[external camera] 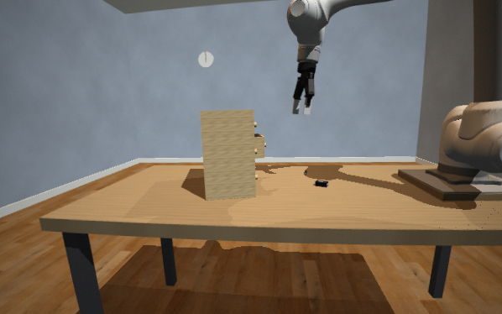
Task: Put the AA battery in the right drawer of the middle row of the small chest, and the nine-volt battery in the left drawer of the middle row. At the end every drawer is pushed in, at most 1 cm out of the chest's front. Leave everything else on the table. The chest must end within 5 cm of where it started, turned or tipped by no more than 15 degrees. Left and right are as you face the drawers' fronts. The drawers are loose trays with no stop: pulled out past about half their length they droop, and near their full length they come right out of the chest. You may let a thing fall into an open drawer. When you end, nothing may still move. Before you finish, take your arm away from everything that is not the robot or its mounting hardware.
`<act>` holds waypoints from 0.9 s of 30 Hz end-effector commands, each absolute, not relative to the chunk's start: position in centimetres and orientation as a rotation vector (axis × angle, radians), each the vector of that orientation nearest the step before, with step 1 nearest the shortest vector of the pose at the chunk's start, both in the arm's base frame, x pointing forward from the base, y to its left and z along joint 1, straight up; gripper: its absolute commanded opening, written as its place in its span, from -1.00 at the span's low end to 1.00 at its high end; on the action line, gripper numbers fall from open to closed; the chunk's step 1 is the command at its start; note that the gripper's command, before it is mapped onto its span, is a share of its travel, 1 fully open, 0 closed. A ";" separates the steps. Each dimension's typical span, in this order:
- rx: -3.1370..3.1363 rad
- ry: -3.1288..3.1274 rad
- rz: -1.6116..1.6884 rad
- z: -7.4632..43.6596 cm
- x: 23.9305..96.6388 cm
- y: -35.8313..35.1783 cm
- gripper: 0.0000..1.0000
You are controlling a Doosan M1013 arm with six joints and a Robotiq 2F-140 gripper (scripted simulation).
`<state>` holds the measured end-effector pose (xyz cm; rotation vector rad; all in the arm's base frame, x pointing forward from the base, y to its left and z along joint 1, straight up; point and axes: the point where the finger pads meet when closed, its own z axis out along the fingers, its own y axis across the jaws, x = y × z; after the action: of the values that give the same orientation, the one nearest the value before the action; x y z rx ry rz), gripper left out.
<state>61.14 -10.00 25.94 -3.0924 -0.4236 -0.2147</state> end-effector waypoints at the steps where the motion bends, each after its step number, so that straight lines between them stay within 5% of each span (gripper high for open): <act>1: -3.115 -0.418 -0.060 26.1 61.2 -9.9 1.00; 27: -3.121 -0.418 0.000 26.2 61.1 -9.9 1.00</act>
<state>61.14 -9.86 26.22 -3.1187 -0.4203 -0.0060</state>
